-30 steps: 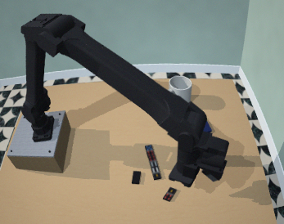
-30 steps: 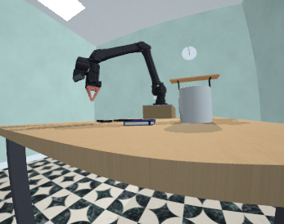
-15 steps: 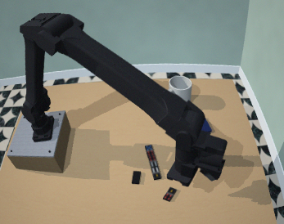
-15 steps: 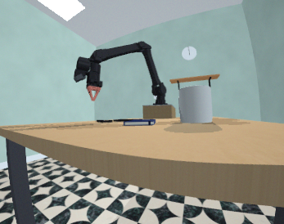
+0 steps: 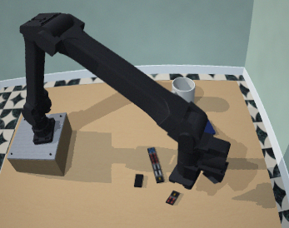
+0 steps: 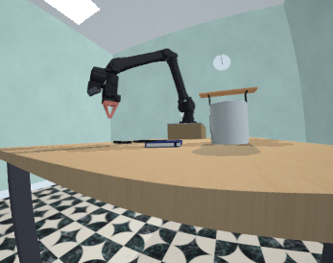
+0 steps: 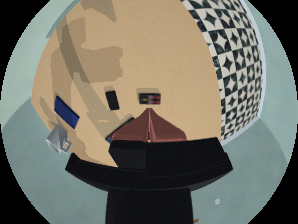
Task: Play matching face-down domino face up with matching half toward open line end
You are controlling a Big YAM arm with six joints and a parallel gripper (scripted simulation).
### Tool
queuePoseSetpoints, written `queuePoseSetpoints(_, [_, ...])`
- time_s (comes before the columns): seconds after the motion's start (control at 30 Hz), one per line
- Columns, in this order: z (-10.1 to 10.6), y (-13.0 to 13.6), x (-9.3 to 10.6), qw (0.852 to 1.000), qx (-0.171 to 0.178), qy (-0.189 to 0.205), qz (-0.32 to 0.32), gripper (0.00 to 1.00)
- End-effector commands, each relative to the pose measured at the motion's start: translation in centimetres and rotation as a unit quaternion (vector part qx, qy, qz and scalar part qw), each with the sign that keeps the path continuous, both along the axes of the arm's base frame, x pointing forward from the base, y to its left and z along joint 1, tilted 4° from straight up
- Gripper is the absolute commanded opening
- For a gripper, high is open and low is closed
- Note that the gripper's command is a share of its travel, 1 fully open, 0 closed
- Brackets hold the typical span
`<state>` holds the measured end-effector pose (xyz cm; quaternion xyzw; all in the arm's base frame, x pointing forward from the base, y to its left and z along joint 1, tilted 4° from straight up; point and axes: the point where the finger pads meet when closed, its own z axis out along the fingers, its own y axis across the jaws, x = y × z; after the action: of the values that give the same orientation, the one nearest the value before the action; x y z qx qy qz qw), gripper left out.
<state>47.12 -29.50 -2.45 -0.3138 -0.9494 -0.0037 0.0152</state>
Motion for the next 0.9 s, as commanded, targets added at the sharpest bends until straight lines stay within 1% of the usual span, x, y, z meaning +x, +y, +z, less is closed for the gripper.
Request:
queuePoseSetpoints(0.0, [0.5,-0.3,0.5,1.000,-0.004,-0.007,0.000,0.00])
queuePoseSetpoints(0.7, [0.6,-0.2,0.3,1.000,-0.003,-0.005,0.000,0.00])
queuePoseSetpoints(0.73, [0.3,0.1,-0.1,1.000,-0.003,-0.004,-0.025,0.43])
queuePoseSetpoints(0.87, [0.0,0.8,-0.6,0.992,-0.011,-0.008,-0.124,0.43])
